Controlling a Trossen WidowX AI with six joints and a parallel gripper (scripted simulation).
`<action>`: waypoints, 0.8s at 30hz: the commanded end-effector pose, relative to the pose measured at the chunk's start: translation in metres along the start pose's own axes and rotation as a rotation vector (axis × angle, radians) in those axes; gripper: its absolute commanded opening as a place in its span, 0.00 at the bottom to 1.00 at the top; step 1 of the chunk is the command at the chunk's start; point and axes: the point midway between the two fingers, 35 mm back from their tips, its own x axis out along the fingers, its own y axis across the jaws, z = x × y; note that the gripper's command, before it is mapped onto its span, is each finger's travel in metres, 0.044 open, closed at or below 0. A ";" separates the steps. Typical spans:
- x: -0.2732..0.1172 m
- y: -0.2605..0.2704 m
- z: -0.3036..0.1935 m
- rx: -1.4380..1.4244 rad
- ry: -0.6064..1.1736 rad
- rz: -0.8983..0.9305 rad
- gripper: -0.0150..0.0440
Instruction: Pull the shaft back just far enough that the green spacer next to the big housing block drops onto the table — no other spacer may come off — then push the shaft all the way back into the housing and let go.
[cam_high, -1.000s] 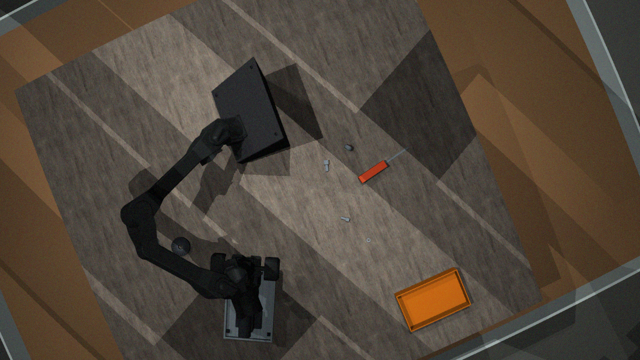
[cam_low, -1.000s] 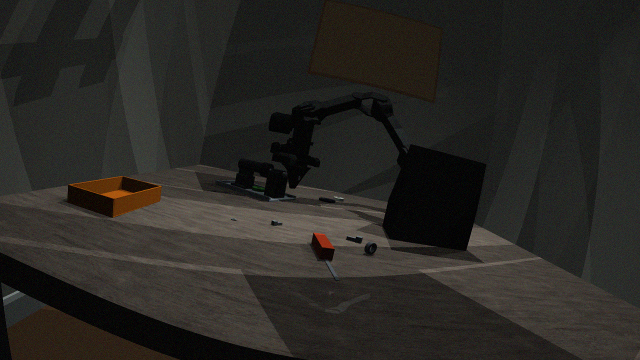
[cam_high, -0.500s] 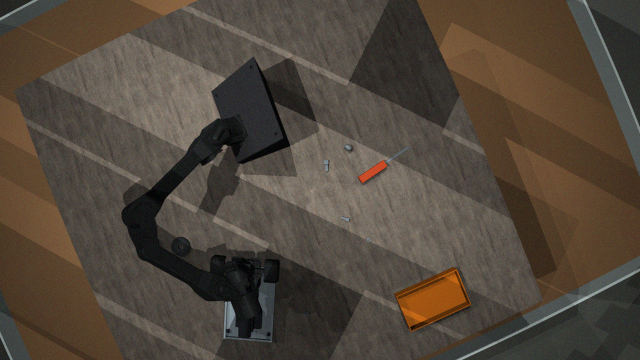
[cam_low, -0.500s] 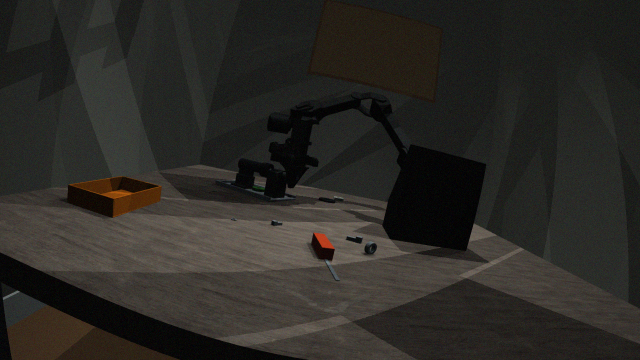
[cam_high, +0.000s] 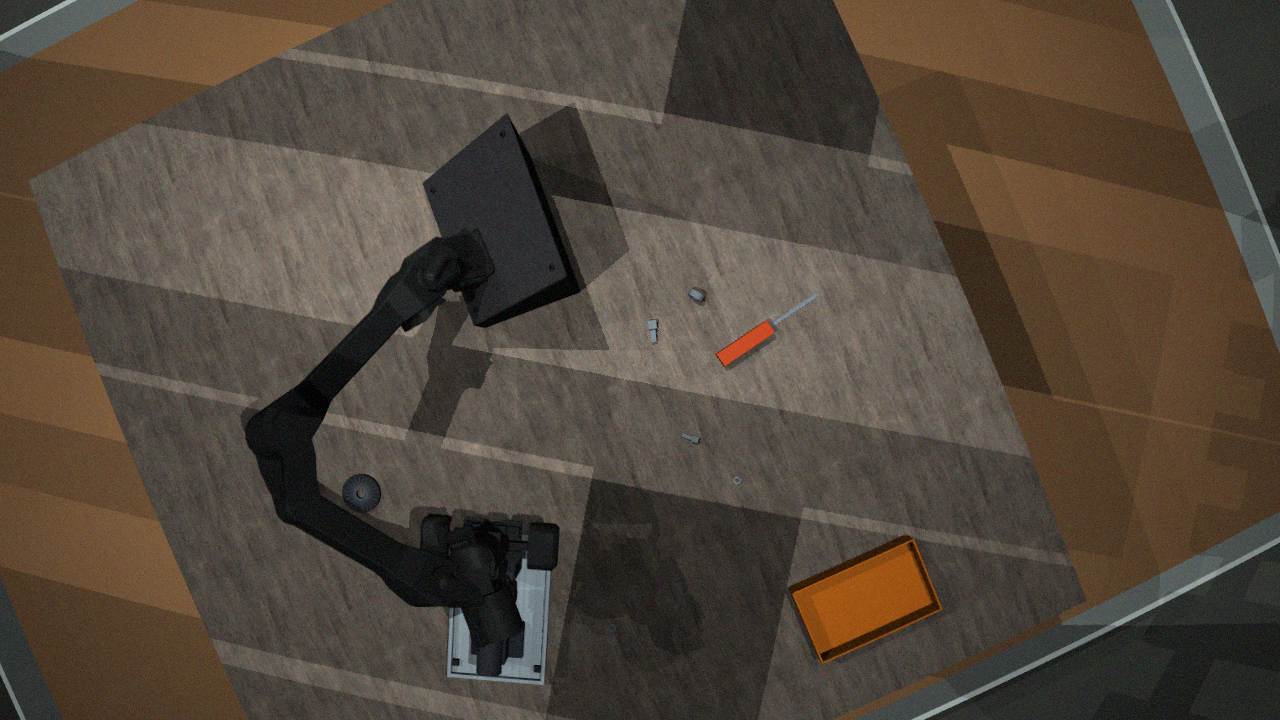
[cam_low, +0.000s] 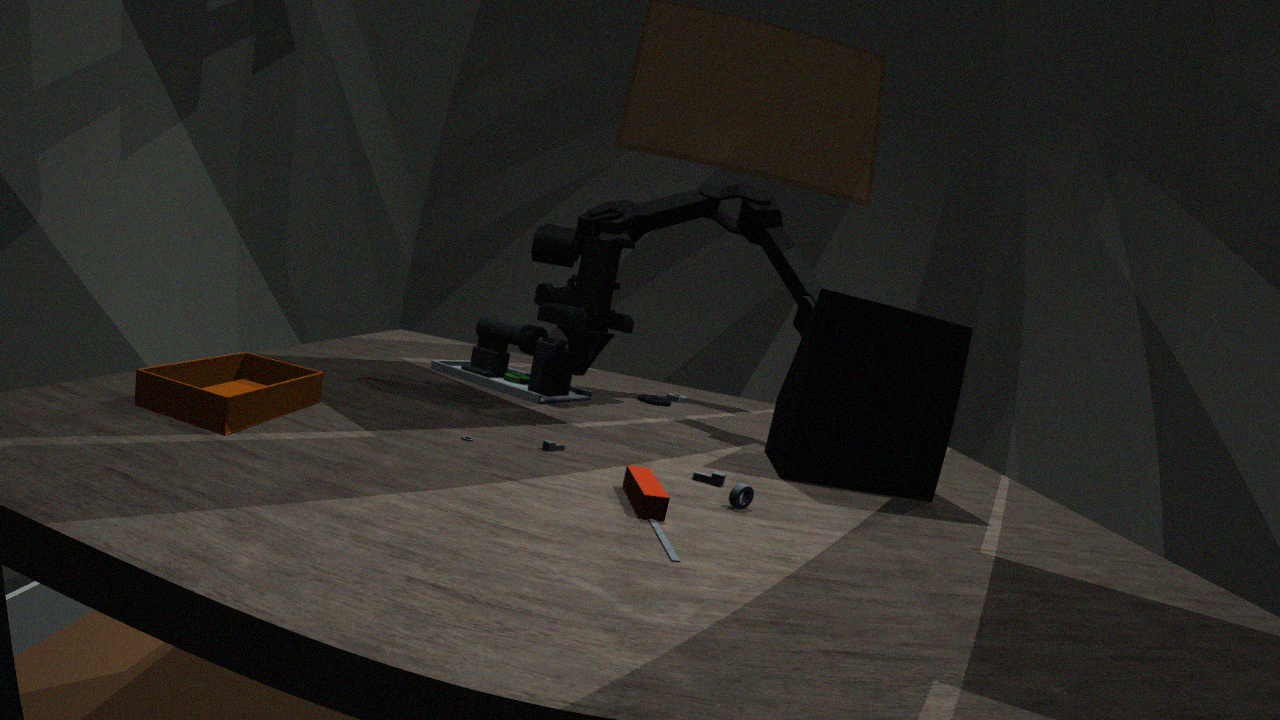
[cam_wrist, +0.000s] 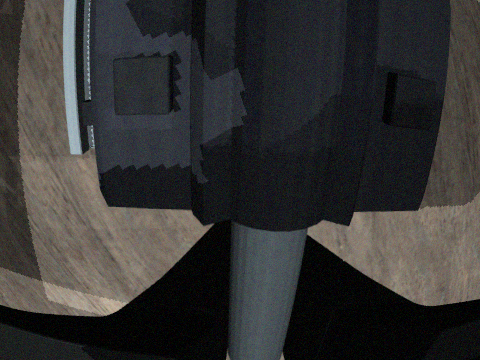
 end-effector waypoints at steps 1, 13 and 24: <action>-0.001 -0.001 0.004 -0.001 -0.005 -0.004 0.25; -0.001 -0.001 0.008 -0.001 -0.005 -0.004 0.25; -0.001 -0.001 0.013 -0.001 -0.006 -0.004 0.25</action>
